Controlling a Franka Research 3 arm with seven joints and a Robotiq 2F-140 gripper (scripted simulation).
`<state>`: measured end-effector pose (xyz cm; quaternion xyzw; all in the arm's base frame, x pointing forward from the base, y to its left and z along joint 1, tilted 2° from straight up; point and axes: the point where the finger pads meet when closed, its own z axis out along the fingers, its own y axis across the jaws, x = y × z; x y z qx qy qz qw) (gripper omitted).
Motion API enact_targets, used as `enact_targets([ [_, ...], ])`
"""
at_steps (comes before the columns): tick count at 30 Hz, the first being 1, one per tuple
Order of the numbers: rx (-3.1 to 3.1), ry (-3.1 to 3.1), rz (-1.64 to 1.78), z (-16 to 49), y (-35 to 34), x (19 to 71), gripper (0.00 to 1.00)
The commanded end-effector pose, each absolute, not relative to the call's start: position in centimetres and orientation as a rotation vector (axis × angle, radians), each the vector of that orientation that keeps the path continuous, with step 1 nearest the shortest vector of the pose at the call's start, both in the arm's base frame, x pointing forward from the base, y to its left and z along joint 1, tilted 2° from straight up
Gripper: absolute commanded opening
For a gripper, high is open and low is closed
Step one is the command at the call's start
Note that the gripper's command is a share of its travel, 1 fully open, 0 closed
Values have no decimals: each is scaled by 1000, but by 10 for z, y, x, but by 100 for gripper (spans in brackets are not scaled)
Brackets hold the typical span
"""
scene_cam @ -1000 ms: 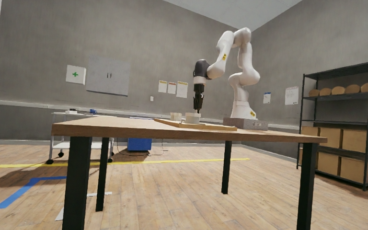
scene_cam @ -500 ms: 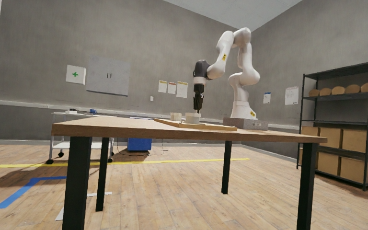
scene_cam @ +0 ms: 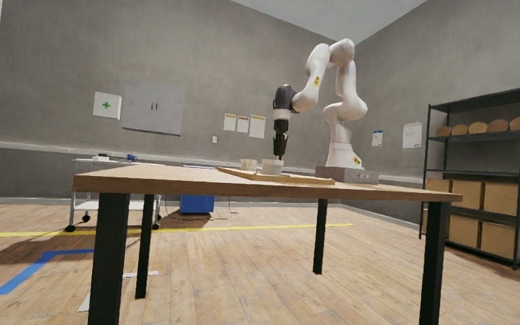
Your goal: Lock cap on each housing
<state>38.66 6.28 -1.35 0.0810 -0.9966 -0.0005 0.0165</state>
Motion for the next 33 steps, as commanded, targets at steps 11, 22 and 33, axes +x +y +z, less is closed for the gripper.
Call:
enact_targets([
  [11,260,-3102,-3,-15,64,388,10],
  [22,260,-3102,-3,-17,64,388,10],
  [33,260,-3102,-3,-18,64,388,10],
])
